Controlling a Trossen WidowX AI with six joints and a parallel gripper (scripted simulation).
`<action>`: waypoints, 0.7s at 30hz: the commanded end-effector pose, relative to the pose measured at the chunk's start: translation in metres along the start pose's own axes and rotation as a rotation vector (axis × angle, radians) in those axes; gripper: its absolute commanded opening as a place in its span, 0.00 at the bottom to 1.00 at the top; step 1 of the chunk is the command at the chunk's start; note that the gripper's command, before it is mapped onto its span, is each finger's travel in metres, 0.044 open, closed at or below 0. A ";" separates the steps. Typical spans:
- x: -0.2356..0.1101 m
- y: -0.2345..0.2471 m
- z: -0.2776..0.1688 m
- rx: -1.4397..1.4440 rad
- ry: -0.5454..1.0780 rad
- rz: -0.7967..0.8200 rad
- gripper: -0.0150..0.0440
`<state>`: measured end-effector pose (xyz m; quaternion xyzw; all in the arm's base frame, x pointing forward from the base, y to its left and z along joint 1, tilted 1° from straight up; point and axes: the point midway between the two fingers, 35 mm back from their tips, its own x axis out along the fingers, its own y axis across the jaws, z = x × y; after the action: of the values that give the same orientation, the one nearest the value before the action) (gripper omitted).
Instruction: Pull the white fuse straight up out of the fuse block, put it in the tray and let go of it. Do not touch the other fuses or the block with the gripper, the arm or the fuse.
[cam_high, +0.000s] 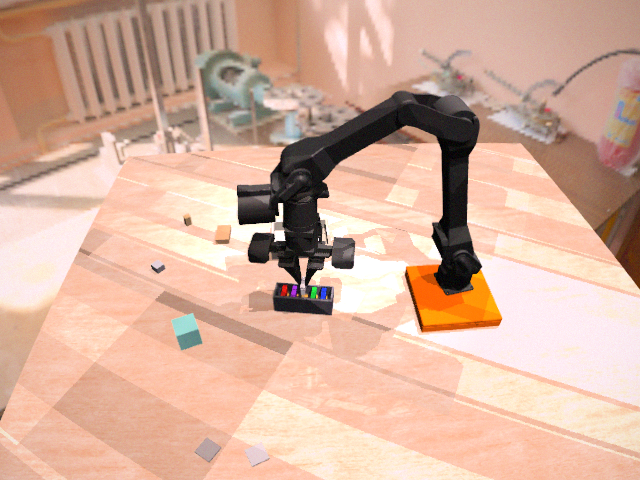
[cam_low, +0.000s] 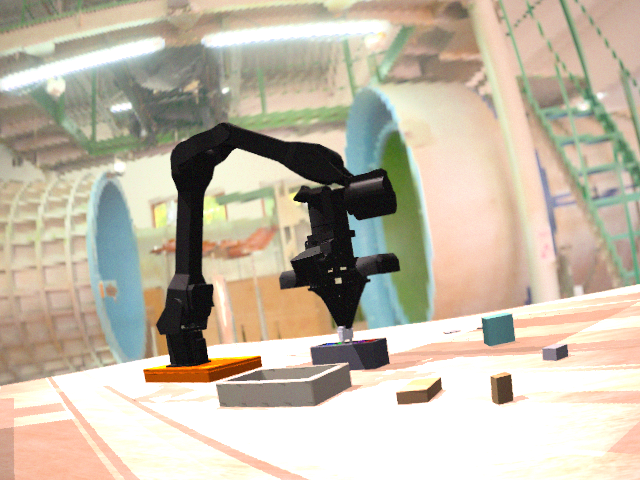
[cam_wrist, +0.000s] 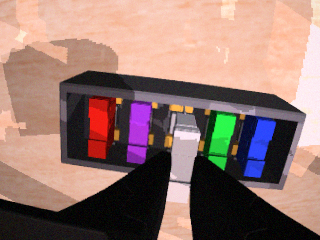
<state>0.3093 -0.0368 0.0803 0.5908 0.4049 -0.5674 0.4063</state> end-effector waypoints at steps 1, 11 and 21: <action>-0.003 0.001 0.000 0.000 -0.002 0.003 0.25; -0.008 0.000 0.000 0.000 -0.002 0.003 0.25; -0.015 0.000 0.000 0.000 -0.002 0.003 0.25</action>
<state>0.3082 -0.0368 0.0909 0.5905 0.4051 -0.5679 0.4057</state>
